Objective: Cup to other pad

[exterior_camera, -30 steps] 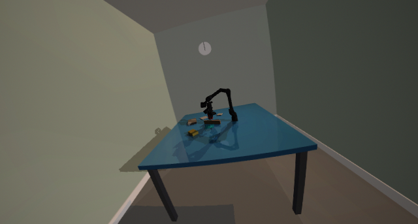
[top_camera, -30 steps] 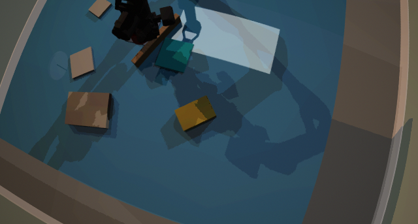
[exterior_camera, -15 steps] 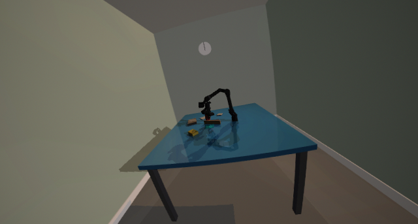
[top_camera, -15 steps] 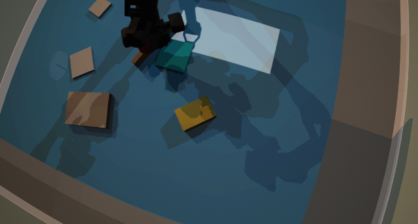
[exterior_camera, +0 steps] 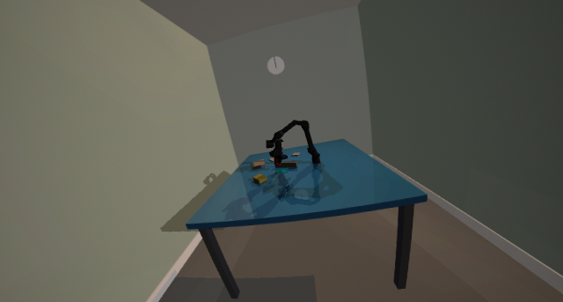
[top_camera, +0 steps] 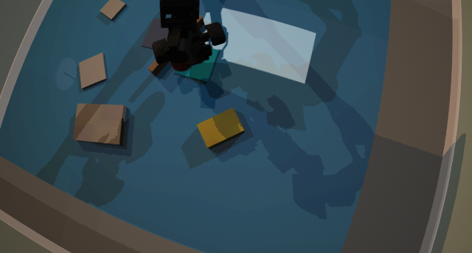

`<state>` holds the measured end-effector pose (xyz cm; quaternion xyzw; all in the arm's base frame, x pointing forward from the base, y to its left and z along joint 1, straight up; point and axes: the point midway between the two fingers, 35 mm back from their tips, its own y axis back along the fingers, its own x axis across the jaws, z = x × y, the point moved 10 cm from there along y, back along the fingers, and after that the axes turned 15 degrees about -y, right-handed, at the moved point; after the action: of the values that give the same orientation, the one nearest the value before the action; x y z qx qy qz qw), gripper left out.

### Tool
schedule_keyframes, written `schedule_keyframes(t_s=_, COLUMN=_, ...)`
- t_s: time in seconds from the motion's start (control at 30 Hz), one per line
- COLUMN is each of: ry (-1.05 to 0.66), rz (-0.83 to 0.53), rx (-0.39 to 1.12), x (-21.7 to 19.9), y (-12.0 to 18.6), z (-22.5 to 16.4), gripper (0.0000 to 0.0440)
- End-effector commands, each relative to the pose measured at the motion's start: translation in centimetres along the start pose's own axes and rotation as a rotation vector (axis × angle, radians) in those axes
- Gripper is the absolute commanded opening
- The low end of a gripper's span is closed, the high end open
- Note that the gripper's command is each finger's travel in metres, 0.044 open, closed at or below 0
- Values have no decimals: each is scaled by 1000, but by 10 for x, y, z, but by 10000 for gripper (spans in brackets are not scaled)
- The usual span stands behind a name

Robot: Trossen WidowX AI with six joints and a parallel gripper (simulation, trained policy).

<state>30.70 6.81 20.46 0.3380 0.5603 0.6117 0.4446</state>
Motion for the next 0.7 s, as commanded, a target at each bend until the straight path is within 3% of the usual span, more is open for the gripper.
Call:
schedule_keyframes(t_s=0.0, ry=3, rz=-2, rx=-1, x=9, y=-6, z=3, gripper=0)
schedule_keyframes(t_s=0.4, ry=-2, rz=-6, rx=29, x=29, y=-33, z=-2, gripper=7)
schedule_keyframes(t_s=0.67, ry=-19, rz=-15, rx=24, x=30, y=-47, z=-6, gripper=50)
